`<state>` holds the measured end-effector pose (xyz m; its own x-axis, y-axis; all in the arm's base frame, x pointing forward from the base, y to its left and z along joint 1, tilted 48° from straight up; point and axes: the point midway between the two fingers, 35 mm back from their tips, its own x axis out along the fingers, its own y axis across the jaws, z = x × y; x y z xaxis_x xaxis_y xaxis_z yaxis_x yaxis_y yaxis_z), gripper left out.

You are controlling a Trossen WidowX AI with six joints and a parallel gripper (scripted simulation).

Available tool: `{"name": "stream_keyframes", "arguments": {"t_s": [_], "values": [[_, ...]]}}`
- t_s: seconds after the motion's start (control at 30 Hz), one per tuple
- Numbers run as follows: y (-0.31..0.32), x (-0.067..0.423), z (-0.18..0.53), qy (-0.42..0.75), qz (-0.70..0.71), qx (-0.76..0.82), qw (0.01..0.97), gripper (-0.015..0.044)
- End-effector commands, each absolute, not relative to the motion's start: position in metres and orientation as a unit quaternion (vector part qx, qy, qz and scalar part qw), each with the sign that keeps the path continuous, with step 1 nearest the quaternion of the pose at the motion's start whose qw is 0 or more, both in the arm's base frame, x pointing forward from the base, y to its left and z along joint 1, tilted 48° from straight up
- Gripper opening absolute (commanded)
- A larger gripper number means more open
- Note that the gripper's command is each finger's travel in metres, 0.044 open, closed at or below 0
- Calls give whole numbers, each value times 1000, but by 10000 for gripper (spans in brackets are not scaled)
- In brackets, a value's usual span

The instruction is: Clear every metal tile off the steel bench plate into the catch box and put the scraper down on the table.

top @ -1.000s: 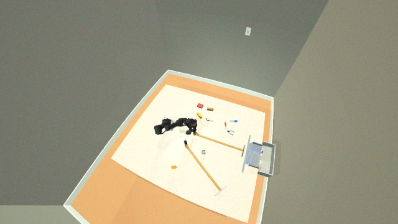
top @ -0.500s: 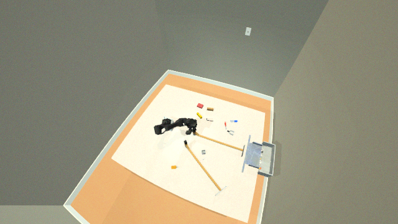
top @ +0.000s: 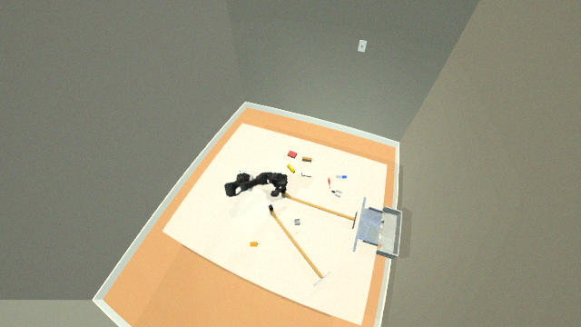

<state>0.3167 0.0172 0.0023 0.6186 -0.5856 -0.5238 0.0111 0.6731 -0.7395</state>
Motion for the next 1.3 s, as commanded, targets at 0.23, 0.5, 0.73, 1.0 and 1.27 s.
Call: {"name": "stream_keyframes", "arguments": {"t_s": [0.23,0.5,0.73,1.0,1.27], "values": [[17,317,2,397,-181,-361,824,105],[17,317,2,397,-181,-361,824,315],[23,316,4,399,-179,-359,824,440],[41,314,11,406,-175,-354,824,440],[59,309,20,410,-173,-351,824,440]]}}
